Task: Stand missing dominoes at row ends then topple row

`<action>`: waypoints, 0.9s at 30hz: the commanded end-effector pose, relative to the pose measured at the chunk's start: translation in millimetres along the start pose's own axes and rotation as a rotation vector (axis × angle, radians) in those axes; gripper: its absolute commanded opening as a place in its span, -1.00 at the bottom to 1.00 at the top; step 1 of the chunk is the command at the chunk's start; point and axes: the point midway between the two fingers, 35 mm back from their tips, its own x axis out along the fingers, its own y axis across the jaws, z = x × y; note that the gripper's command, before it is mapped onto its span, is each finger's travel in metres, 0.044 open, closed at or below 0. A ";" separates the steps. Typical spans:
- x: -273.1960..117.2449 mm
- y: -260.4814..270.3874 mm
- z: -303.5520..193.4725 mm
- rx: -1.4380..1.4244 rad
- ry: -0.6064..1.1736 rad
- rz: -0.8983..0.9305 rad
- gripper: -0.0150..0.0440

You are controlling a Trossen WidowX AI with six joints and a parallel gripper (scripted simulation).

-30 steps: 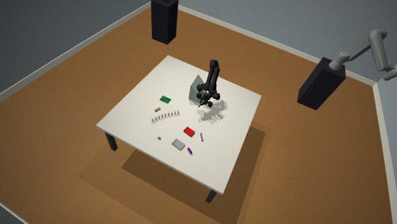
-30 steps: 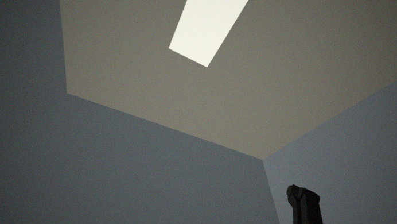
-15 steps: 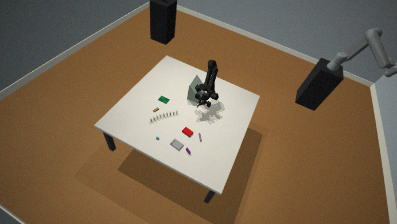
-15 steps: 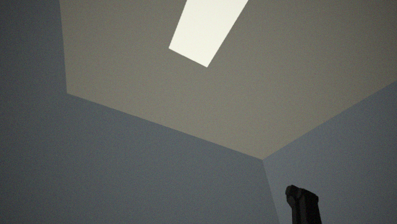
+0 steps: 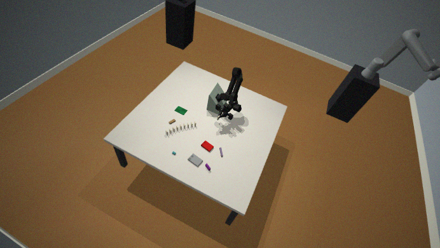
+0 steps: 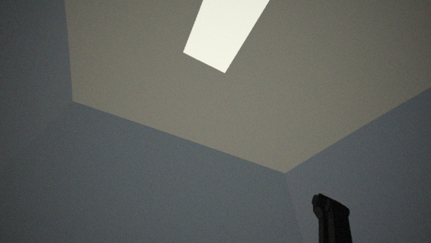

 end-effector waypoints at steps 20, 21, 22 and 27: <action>6.2 12.8 -24.2 0.007 0.019 -0.001 -0.42; 6.5 13.1 -25.3 0.007 0.019 -0.001 -0.42; 6.8 13.4 -26.4 0.008 0.018 -0.002 -0.42; 8.3 14.6 -32.1 0.009 0.017 -0.003 -0.42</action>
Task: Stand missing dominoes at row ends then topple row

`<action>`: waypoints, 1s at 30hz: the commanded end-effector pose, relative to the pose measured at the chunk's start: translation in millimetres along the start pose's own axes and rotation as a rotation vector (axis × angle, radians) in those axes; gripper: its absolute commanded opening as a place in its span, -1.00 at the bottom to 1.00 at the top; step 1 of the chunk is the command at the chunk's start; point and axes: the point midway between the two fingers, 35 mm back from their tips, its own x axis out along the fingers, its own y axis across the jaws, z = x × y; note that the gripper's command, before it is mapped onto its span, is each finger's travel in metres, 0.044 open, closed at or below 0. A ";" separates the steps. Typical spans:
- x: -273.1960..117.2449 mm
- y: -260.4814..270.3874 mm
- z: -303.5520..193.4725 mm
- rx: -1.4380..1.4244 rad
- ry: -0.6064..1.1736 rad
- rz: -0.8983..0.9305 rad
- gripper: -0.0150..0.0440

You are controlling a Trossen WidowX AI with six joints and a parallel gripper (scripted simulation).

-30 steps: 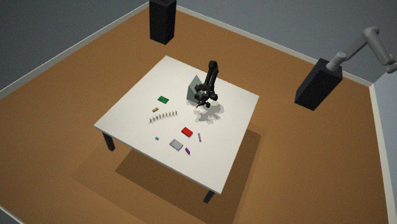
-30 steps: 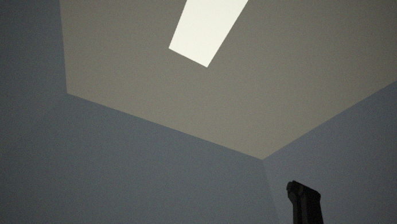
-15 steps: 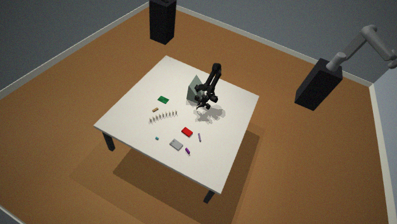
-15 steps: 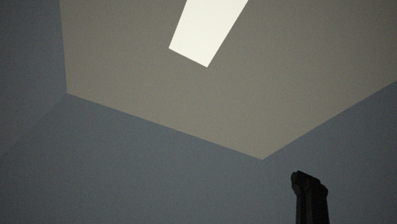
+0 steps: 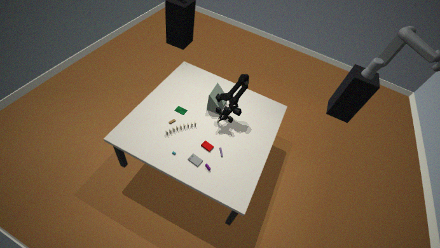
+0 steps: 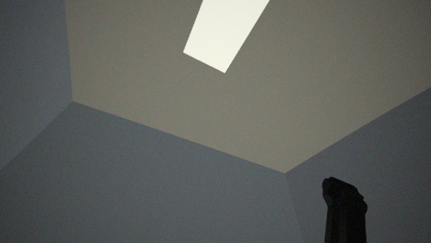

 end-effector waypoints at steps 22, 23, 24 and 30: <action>7.6 4.2 -29.3 0.017 -0.014 0.001 -0.42; 7.9 4.0 -30.7 0.017 -0.015 0.001 -0.42; 8.1 3.8 -32.0 0.017 -0.015 0.002 -0.42; 9.6 2.1 -40.0 0.018 -0.018 0.003 -0.42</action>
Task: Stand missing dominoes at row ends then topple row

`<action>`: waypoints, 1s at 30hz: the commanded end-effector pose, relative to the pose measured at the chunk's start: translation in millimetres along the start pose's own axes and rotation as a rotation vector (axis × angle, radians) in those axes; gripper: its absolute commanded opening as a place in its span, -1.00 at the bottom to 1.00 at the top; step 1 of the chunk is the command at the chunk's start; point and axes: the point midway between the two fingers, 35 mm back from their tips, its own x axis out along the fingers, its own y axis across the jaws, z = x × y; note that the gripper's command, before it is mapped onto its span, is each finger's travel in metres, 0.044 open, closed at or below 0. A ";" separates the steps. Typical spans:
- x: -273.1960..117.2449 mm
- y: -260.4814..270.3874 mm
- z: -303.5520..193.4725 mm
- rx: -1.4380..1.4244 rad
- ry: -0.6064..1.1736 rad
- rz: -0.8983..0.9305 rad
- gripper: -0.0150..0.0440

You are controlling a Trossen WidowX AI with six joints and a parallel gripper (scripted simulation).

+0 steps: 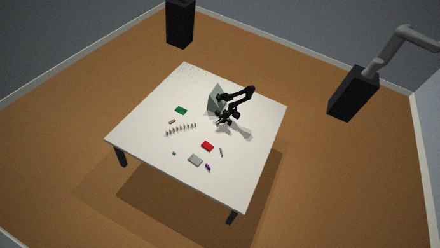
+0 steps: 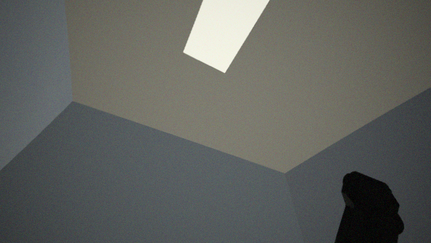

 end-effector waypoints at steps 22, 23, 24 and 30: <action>4.6 -10.9 -32.4 0.014 -0.019 0.011 -0.42; 4.7 -11.7 -33.7 0.014 -0.019 0.012 -0.42; 4.8 -12.3 -34.8 0.014 -0.020 0.012 -0.42; 4.9 -12.9 -35.6 0.014 -0.020 0.012 -0.42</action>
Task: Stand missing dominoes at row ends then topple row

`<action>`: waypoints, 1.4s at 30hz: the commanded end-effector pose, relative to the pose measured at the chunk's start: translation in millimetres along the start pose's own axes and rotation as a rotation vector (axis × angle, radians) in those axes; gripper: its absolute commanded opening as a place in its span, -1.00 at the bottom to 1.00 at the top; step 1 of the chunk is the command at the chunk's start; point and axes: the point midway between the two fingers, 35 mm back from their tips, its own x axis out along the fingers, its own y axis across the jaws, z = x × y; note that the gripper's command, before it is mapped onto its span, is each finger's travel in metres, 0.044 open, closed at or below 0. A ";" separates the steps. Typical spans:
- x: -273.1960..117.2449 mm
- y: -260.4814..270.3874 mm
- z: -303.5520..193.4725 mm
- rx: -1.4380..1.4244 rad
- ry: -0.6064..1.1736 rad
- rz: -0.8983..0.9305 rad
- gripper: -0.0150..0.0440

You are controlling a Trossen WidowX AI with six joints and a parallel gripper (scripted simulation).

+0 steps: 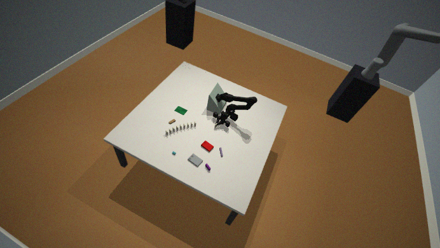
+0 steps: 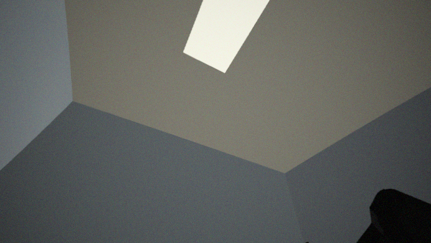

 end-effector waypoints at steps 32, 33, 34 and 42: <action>-4.3 0.2 47.7 0.003 -0.001 0.002 1.00; -4.4 0.0 48.4 0.003 -0.001 0.002 1.00; -4.4 0.0 48.4 0.003 -0.001 0.002 1.00; 37.9 19.5 37.8 -0.385 0.154 -0.080 1.00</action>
